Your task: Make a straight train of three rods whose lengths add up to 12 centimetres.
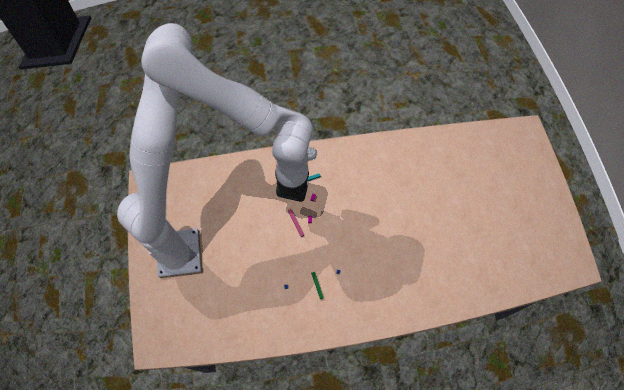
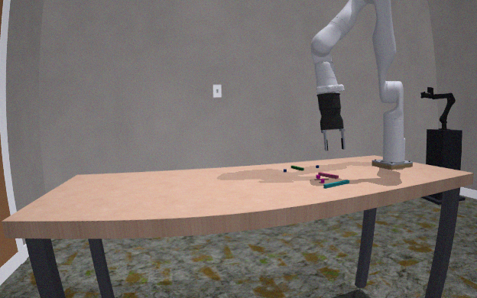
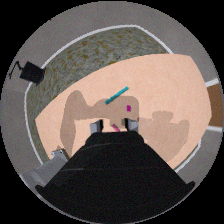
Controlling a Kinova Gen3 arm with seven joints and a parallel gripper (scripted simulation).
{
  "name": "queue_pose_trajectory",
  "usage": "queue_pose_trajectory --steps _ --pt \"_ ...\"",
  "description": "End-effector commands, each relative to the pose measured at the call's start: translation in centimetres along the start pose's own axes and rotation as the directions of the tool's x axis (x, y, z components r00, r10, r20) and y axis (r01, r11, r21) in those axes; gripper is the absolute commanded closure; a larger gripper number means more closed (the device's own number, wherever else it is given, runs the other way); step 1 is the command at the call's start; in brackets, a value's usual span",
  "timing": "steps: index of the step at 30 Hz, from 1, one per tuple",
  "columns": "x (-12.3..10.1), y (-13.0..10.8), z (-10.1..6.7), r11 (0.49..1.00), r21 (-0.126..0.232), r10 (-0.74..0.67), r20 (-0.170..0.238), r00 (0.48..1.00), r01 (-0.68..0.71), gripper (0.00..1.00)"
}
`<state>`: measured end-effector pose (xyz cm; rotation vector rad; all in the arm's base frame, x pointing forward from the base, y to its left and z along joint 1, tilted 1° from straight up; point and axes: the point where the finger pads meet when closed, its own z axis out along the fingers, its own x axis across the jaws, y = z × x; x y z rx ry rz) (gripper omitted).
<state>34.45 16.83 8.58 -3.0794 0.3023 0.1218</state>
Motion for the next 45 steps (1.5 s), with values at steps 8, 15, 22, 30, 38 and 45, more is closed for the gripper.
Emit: queue_pose_trajectory --steps 8,15,22,30,38,45 --pt "-0.4 -0.3 0.3 0.998 -0.002 0.063 -0.001 0.998 -0.063 0.0" --pt "-0.5 -0.3 0.4 0.995 -0.002 0.095 -0.002 0.995 -0.095 0.0" --pt "-0.6 -0.4 0.6 0.992 -0.003 0.126 -0.003 0.992 -0.126 0.0" --pt "-0.9 -0.5 0.8 0.982 -0.004 0.188 -0.005 0.982 -0.188 0.0" --pt "-1.0 -0.5 0.9 0.976 -0.005 0.218 -0.006 0.976 -0.219 0.0" --pt "-1.1 -0.6 1.1 0.969 -0.005 0.248 -0.007 0.969 -0.248 0.0"
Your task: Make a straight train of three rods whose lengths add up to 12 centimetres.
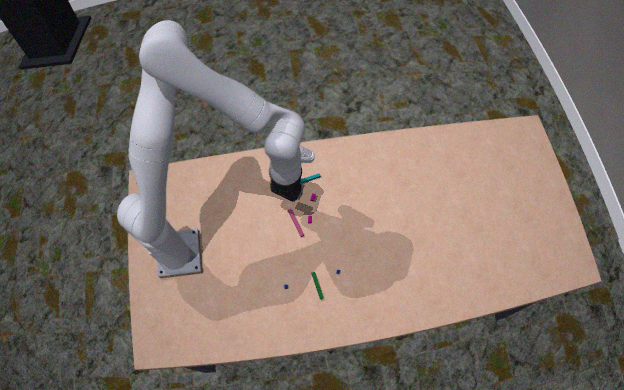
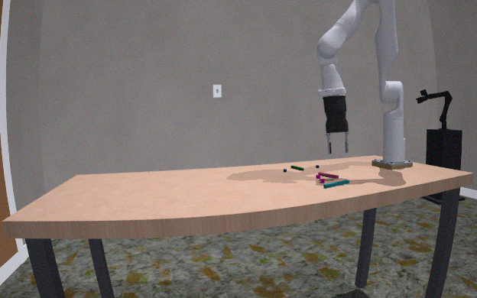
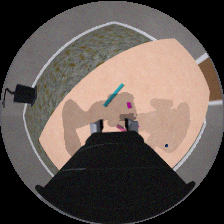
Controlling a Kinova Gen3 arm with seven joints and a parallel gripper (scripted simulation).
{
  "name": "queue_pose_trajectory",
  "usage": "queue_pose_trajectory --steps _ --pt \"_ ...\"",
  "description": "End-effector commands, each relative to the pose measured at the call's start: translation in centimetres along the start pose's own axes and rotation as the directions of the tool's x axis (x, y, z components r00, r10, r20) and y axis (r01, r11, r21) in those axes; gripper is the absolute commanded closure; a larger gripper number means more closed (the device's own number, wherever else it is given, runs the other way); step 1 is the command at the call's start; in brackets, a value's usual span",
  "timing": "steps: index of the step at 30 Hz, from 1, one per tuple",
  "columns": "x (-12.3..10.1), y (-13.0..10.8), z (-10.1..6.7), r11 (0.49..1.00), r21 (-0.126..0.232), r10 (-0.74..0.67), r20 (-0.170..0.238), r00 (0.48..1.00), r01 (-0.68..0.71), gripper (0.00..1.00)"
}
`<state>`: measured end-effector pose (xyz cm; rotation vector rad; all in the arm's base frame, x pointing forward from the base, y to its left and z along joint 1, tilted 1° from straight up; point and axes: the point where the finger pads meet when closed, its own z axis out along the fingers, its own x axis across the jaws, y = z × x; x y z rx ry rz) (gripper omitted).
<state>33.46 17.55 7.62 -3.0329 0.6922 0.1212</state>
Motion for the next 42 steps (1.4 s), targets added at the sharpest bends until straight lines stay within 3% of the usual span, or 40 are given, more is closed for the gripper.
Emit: queue_pose_trajectory --steps 1,42 --pt "-0.12 -0.06 0.0 1.0 0.0 -0.003 0.0 1.0 0.003 0.0" --pt "-0.97 0.06 0.83 0.975 -0.002 0.224 -0.012 0.975 -0.224 0.0"
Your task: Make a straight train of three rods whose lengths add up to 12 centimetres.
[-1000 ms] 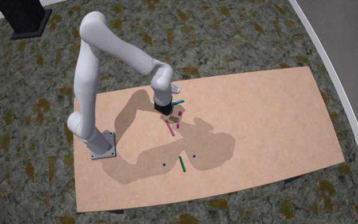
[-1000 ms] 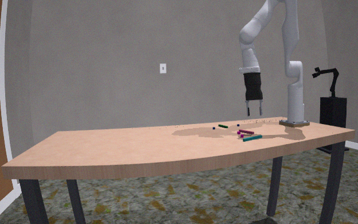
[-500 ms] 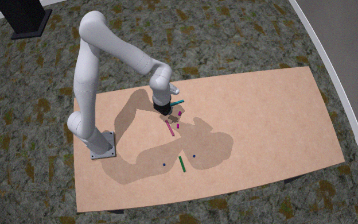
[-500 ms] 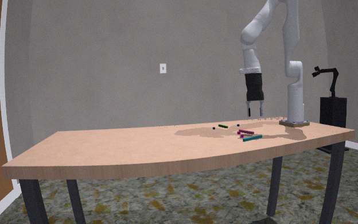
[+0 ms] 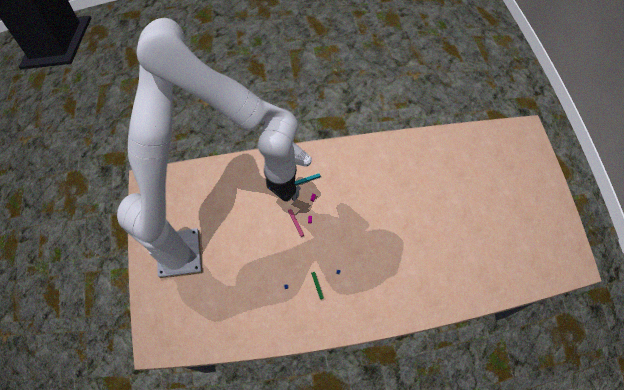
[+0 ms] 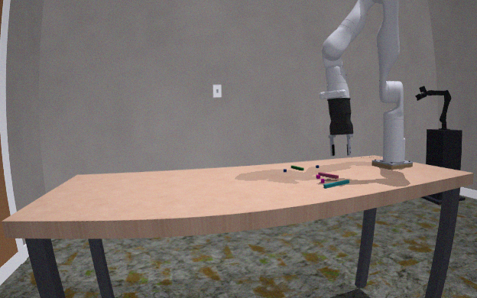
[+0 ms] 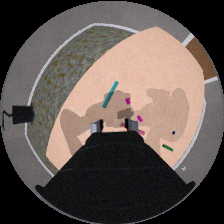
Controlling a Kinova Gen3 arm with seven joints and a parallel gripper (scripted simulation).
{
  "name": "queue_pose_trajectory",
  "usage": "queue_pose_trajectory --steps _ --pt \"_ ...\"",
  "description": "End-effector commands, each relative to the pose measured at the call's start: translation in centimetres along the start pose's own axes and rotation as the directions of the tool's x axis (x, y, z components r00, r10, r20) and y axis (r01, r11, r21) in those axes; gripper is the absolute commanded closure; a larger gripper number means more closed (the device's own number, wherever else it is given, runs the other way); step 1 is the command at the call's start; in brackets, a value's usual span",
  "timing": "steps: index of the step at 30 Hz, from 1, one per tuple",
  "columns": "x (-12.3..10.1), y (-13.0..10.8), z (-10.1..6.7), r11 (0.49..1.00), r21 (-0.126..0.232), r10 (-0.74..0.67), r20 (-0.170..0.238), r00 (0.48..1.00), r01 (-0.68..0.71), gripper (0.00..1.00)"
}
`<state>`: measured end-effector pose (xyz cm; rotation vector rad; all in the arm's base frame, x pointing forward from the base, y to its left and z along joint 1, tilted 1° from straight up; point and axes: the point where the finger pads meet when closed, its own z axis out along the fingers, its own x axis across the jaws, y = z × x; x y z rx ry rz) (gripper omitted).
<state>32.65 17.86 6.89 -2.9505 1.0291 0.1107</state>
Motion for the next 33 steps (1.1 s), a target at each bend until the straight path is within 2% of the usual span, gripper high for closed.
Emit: queue_pose_trajectory --steps 1,33 --pt "-0.16 0.01 0.04 1.0 -0.001 0.003 -0.001 1.0 -0.003 0.0" --pt "-0.61 0.35 0.52 0.988 -0.001 0.154 -0.011 0.988 -0.154 0.0"
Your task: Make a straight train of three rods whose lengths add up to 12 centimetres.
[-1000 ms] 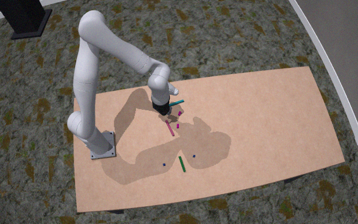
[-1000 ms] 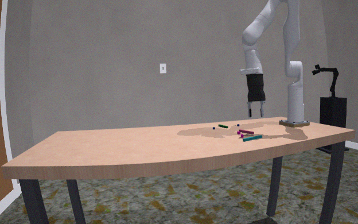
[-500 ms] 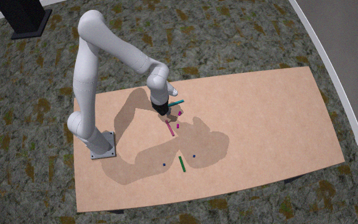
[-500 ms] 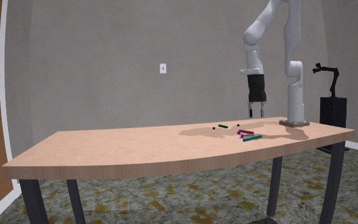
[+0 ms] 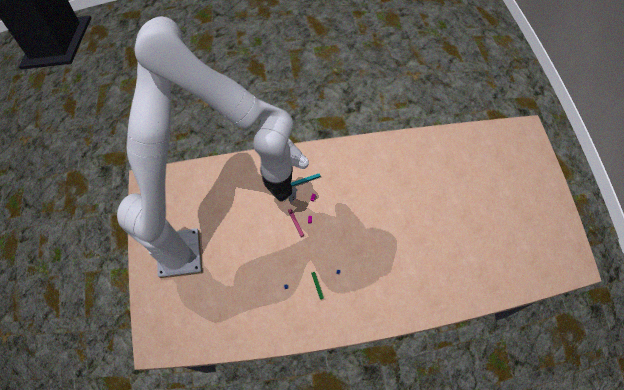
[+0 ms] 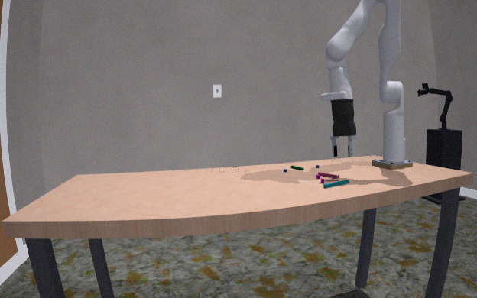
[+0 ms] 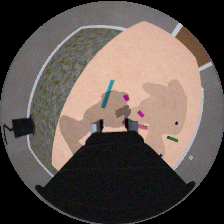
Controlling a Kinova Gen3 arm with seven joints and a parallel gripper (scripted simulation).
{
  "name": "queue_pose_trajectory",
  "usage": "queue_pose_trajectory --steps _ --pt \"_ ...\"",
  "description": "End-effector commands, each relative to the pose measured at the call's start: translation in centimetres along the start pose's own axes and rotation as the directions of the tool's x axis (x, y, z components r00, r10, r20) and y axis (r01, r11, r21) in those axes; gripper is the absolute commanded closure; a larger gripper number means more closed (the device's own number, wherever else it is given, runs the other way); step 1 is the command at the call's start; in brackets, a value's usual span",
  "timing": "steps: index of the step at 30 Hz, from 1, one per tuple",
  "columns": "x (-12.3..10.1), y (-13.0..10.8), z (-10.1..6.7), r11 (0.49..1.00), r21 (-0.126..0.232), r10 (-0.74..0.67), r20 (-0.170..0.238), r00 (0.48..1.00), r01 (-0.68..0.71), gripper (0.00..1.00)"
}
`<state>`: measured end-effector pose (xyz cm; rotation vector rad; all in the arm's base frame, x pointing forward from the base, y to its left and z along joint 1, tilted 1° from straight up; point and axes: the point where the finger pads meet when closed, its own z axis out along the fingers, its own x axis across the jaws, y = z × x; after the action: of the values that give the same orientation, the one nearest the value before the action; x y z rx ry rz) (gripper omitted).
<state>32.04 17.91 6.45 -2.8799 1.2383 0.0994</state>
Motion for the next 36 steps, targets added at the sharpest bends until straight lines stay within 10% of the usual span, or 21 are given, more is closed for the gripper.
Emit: queue_pose_trajectory --steps 1,36 --pt "-0.13 0.04 0.04 1.0 0.0 0.014 -0.002 1.0 -0.014 0.0" --pt "-0.42 0.47 0.42 0.989 0.002 0.147 -0.011 0.989 -0.147 0.0"
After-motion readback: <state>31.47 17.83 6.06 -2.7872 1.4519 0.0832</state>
